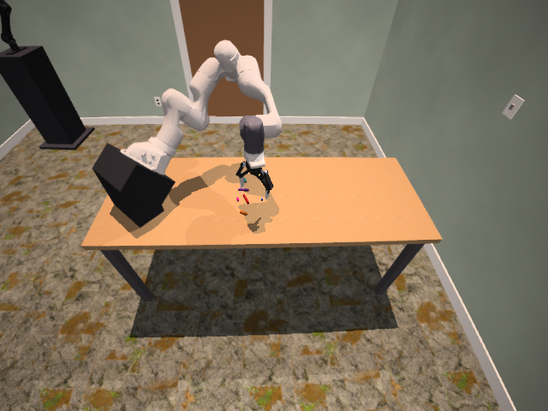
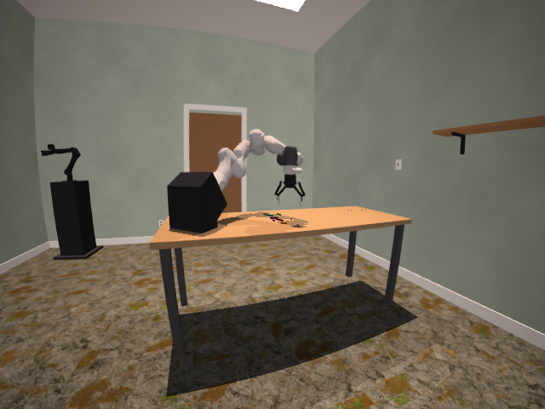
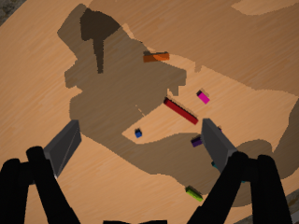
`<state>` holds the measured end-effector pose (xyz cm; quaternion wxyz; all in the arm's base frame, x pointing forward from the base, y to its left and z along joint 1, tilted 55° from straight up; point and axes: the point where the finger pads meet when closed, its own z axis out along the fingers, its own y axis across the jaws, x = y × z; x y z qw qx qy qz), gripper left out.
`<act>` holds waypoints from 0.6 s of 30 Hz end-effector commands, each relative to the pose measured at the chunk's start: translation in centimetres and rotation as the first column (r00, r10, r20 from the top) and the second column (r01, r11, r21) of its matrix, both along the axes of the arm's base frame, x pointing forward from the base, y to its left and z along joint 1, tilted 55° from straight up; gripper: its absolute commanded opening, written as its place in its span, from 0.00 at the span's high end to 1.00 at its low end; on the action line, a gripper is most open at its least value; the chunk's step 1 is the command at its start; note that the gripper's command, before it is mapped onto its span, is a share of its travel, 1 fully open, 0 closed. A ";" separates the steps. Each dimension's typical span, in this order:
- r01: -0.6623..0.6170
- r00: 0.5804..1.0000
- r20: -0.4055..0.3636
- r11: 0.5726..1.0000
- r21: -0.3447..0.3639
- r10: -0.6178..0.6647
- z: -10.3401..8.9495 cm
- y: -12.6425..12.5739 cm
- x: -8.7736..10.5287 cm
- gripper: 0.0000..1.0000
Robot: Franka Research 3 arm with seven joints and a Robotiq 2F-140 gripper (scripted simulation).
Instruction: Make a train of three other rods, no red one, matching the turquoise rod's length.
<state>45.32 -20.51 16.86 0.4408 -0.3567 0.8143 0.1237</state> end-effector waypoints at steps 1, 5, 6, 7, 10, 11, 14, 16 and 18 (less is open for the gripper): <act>-0.069 0.994 0.075 0.993 -0.092 0.076 -0.3 -0.2 -0.2 0.00; -0.112 0.985 0.112 0.982 -0.149 0.130 -0.7 -0.3 -0.4 0.00; -0.119 0.983 0.118 0.980 -0.159 0.139 -0.8 -0.3 -0.4 0.00; -0.126 0.981 0.124 0.977 -0.169 0.148 -0.8 -0.4 -0.5 0.00; -0.147 0.974 0.141 0.969 -0.200 0.177 -1.0 -0.4 -0.5 0.00; -0.153 0.972 0.147 0.966 -0.210 0.186 -1.1 -0.4 -0.6 0.00; -0.173 0.963 0.163 0.955 -0.240 0.215 -1.3 -0.5 -0.7 0.00; -0.185 0.957 0.173 0.947 -0.261 0.235 -1.4 -0.5 -0.7 0.00; -0.185 0.957 0.173 0.947 -0.261 0.235 -1.4 -0.5 -0.7 0.00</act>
